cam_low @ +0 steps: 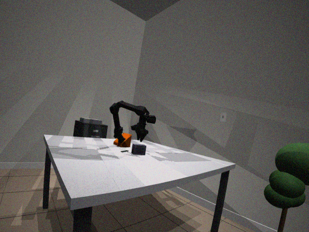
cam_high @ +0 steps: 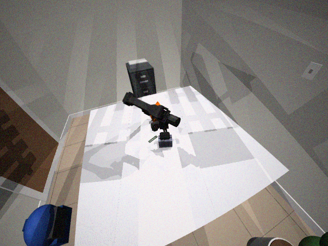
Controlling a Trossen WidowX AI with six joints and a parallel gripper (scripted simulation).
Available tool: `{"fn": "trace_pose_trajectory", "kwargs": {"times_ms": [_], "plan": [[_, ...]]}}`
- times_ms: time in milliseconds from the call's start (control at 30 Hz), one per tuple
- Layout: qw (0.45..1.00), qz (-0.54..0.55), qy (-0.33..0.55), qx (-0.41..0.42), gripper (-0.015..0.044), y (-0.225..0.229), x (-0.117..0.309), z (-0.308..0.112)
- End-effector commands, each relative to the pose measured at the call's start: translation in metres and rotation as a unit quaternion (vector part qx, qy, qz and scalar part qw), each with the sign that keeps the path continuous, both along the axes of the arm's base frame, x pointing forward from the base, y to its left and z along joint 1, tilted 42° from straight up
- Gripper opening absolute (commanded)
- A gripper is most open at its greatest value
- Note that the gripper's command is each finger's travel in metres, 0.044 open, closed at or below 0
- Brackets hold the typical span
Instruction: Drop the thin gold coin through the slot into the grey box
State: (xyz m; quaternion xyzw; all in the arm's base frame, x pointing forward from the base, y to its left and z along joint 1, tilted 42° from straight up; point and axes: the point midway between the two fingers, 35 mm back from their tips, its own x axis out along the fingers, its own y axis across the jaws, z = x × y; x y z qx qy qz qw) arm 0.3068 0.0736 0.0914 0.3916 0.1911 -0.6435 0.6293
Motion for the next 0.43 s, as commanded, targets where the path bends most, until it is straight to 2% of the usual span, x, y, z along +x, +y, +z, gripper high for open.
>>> {"fn": "trace_pose_trajectory", "kwargs": {"times_ms": [0,100,400], "plan": [[1.0,0.0,-0.003,0.002,0.044,0.016,-0.002,0.017],[1.0,0.0,-0.001,0.0,0.044,0.028,-0.007,0.033],[1.0,0.0,-0.001,0.0,0.044,0.028,-0.007,0.033]]}}
